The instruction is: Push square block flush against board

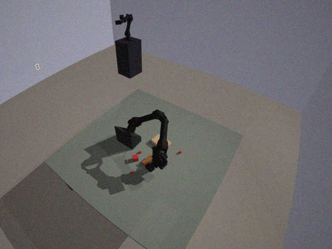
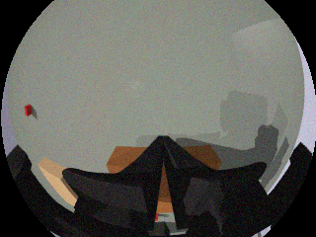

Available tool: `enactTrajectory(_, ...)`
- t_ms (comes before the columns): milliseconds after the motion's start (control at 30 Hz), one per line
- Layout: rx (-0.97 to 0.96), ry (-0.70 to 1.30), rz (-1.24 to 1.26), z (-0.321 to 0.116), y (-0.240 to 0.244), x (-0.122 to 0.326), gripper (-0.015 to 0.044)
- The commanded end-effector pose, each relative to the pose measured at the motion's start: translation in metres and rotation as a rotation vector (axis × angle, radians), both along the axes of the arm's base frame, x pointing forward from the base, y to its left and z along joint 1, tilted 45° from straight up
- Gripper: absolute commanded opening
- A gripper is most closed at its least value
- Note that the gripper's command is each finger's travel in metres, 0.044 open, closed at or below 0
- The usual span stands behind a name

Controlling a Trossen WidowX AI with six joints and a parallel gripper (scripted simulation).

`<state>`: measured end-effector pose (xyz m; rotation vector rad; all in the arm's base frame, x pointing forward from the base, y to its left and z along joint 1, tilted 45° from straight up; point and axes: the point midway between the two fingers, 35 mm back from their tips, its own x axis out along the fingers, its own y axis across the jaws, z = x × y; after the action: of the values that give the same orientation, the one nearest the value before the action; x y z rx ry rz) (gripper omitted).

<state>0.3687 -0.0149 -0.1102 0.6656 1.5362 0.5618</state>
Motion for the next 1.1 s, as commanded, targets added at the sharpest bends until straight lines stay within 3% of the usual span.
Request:
enactTrajectory(0,-0.002,0.012,0.004,-0.002,0.001,-0.010,0.0000)
enactTrajectory(333,-0.001,0.013,0.004,-0.001,0.002,-0.019,0.0000)
enactTrajectory(1067,-0.001,0.011,0.004,-0.003,0.001,0.017,0.0000)
